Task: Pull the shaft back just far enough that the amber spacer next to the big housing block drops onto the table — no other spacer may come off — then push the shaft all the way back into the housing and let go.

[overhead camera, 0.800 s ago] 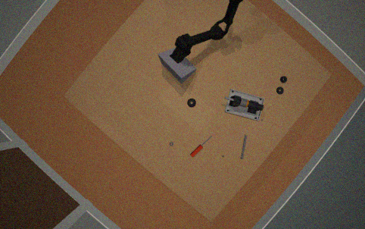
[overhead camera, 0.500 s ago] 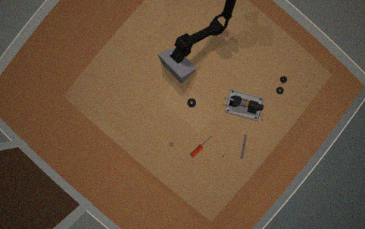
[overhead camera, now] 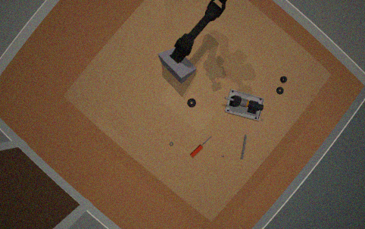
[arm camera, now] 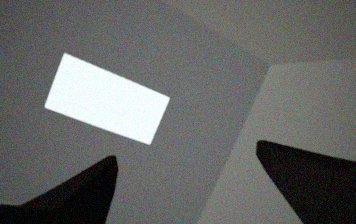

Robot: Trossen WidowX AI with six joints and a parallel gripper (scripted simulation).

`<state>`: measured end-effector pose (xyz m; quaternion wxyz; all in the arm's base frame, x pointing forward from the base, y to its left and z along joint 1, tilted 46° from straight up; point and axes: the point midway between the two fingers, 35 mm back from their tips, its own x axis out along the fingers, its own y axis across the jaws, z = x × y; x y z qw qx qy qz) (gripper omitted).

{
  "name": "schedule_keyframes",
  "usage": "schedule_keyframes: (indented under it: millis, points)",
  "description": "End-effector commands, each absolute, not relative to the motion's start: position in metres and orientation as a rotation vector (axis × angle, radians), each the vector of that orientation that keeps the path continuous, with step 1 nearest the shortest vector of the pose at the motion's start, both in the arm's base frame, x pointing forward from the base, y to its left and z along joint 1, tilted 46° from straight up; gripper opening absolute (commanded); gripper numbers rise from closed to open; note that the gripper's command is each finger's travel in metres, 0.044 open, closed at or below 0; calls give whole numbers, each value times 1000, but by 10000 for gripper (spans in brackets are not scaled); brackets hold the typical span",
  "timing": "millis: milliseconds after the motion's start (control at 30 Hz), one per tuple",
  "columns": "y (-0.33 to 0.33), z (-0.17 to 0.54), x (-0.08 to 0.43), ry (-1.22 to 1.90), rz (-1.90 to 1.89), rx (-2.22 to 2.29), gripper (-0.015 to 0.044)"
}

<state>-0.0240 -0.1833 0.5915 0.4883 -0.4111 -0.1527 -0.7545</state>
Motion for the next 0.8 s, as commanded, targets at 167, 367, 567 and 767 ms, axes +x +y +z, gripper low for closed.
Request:
schedule_keyframes:
  millis: [167, 367, 567, 767]
  points:
    - [-258, 546, 38, -305, -1532, -833, 440]
    - [-289, 510, 100, -239, -1298, -782, 440]
    - [-313, 455, 164, -176, -1043, -660, 440]
    - [-315, 381, 239, -99, -739, -498, 440]
